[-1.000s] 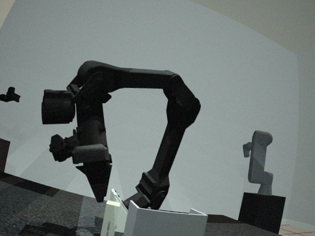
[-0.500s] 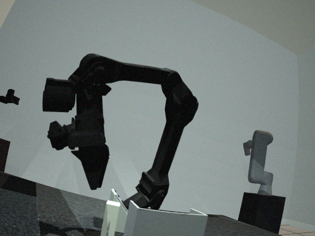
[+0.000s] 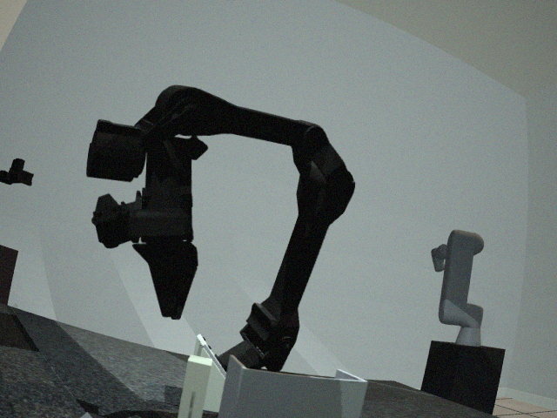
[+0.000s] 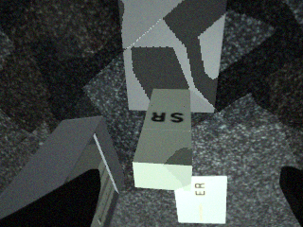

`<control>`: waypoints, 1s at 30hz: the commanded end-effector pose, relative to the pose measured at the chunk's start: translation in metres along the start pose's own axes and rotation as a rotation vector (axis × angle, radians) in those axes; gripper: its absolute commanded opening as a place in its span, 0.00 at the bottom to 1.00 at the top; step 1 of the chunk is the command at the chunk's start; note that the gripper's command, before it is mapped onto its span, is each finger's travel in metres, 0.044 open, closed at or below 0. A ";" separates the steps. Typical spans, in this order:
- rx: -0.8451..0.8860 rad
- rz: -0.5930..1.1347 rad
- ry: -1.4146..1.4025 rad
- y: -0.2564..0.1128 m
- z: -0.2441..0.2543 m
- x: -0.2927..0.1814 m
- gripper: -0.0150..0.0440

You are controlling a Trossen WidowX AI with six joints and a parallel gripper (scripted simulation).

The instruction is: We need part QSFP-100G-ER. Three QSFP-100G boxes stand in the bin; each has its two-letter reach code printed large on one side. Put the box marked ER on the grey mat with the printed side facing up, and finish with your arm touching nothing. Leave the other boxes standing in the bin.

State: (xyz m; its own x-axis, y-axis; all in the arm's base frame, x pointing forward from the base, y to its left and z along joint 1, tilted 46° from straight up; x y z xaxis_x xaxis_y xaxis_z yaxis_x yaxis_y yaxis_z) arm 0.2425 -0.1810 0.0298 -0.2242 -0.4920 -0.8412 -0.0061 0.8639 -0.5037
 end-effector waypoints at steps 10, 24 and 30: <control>-0.018 -0.026 -0.341 0.003 0.002 -0.007 0.67; -0.052 -0.056 -0.801 0.006 0.005 -0.016 0.67; -0.070 -0.065 -0.998 0.007 0.005 -0.020 0.67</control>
Point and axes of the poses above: the point midway between the two fingers, 35 mm back from their tips, its own y axis out along the fingers, its own z axis across the jaws, x = y × z, the point moved 5 cm from there along -y, back along the fingers, and after that the axes turned 12 degrees about y, right-handed, at the moved point
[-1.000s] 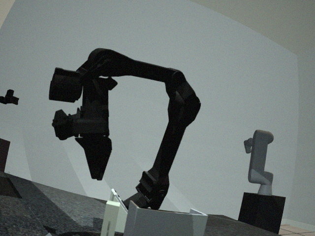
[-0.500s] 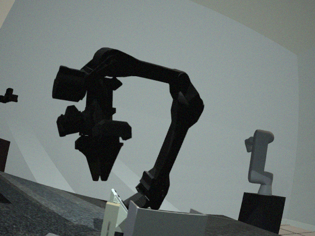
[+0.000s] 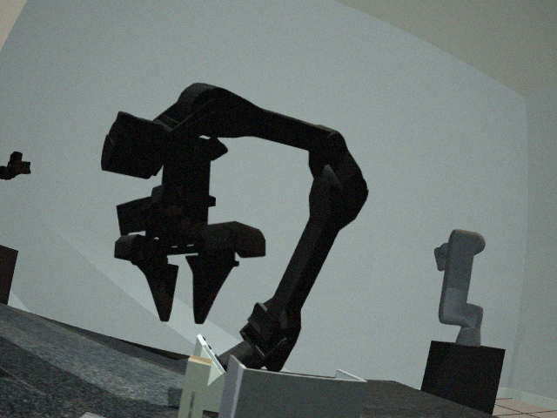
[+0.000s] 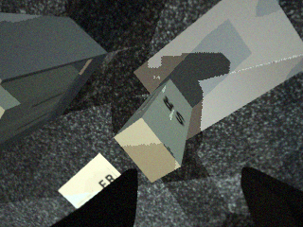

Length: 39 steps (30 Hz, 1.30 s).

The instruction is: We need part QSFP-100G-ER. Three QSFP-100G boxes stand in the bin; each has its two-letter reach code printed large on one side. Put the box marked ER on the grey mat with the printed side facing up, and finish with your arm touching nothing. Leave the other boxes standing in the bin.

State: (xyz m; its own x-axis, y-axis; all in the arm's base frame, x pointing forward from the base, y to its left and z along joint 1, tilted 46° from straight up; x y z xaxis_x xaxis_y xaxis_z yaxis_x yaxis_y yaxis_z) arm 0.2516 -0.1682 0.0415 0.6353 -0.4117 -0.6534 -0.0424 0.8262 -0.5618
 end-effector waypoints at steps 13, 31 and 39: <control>-0.053 -0.004 -0.512 0.004 0.010 -0.005 0.67; -0.109 0.014 -1.104 0.007 0.021 -0.011 0.67; -0.134 0.031 -1.367 0.008 0.026 -0.013 0.67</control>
Point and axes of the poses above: the point midway between the two fingers, 35 mm back from their tips, its own y axis out along the fingers, its own z axis across the jaws, x = y × z, the point moved 5 cm from there along -y, back along the fingers, and after that the axes turned 12 degrees about y, right-handed, at the moved point
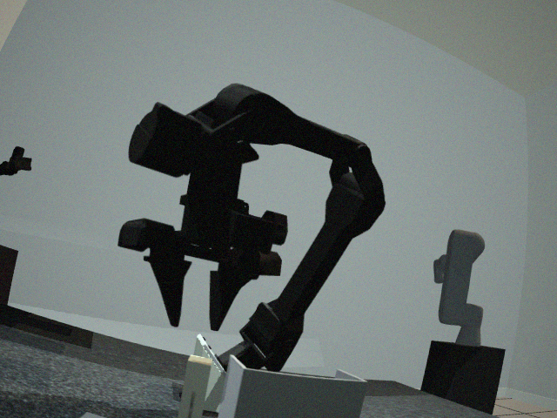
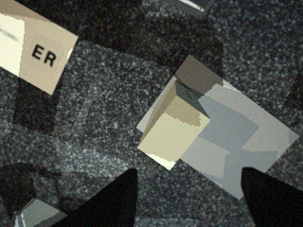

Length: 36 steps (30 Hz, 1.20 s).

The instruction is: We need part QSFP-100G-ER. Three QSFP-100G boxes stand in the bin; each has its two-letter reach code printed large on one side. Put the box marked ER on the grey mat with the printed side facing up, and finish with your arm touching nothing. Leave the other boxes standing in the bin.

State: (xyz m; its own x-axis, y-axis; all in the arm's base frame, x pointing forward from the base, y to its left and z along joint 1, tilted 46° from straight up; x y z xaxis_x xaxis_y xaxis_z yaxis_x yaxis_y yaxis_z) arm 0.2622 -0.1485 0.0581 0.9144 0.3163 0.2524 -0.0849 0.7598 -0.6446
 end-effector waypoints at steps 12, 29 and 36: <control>-0.024 0.041 -0.481 0.003 0.008 0.007 0.67; -0.033 0.081 -0.926 0.004 0.015 0.014 0.67; -0.033 0.081 -0.926 0.010 0.014 0.013 0.67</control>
Point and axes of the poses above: the point midway between the two fingers, 35 mm back from their tips, its own y axis out along the fingers, its own z axis across the jaws, x = y × z, the point moved 5 cm from there along -y, back along the fingers, and after that the axes turned 12 degrees about y, right-handed, at the moved point
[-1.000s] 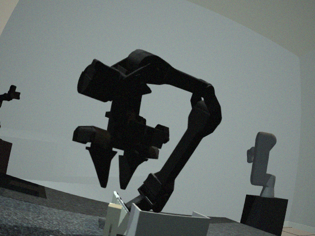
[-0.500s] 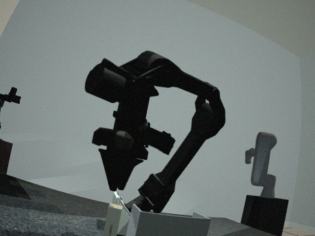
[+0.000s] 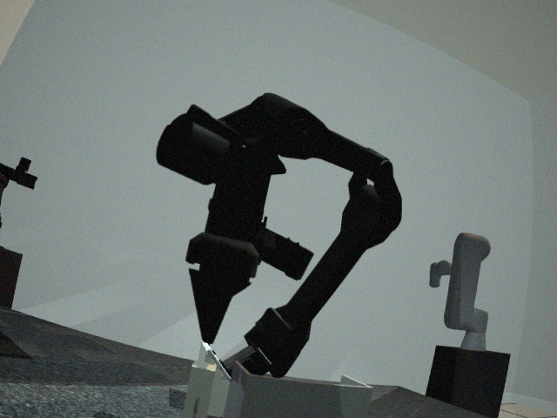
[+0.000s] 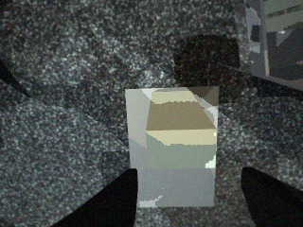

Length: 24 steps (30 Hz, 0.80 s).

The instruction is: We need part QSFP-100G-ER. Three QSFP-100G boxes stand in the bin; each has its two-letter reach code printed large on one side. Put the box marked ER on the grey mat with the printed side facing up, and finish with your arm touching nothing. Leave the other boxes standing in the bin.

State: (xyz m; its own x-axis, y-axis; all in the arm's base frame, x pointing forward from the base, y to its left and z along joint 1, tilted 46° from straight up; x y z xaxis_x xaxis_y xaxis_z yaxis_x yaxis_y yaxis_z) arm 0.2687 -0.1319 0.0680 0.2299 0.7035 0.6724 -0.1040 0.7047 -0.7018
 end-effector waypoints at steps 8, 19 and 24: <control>0.006 0.002 -0.005 0.017 0.000 0.000 0.67; 0.006 0.001 -0.006 0.035 0.000 0.000 0.67; 0.006 0.000 -0.006 0.039 0.001 0.000 0.67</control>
State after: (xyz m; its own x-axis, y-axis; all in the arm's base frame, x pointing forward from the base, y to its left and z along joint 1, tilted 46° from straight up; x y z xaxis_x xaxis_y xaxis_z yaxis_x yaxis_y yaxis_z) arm 0.2641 -0.1069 0.0426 0.2231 0.7069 0.6712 -0.1100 0.7024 -0.7032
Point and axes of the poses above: the point midway between the two fingers, 35 mm back from their tips, its own y axis out along the fingers, its own z axis across the jaws, x = y × z, the point moved 5 cm from there along -y, back along the fingers, and after that the axes turned 12 degrees about y, right-handed, at the moved point
